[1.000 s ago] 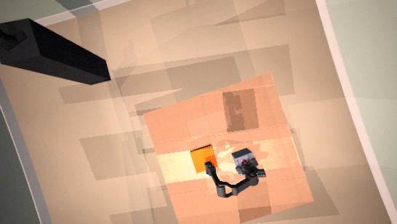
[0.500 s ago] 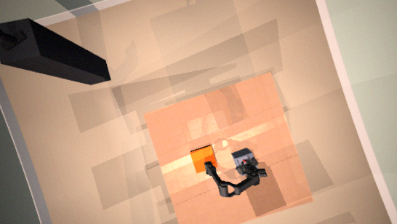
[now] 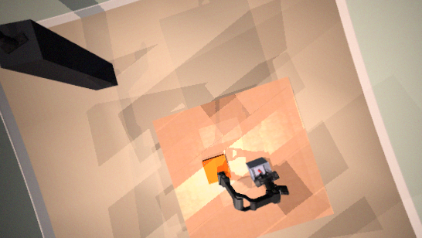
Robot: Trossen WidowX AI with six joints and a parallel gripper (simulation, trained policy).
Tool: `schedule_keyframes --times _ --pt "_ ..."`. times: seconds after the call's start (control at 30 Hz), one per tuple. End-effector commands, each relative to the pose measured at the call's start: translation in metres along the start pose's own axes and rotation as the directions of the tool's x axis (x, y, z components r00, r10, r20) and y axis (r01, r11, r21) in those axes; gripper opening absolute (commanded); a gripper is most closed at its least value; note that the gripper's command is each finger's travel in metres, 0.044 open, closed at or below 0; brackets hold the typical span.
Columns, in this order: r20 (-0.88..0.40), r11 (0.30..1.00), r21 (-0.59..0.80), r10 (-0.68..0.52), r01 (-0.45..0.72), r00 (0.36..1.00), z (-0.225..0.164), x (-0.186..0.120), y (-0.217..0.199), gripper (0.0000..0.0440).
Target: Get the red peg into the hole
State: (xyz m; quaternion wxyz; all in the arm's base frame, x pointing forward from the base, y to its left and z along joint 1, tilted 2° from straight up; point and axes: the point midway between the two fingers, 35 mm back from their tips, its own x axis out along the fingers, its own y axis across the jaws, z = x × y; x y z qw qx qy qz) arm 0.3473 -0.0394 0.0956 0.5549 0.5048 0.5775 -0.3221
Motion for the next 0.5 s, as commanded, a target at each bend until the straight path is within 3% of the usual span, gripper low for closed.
schedule_keyframes --times 0.0,0.47 --pt "-0.027 0.999 0.001 0.034 -0.034 0.999 0.0 -0.011 0.006 0.0192" --pt "-0.103 0.989 0.009 0.151 -0.151 0.983 0.003 -0.047 0.025 0.0235"
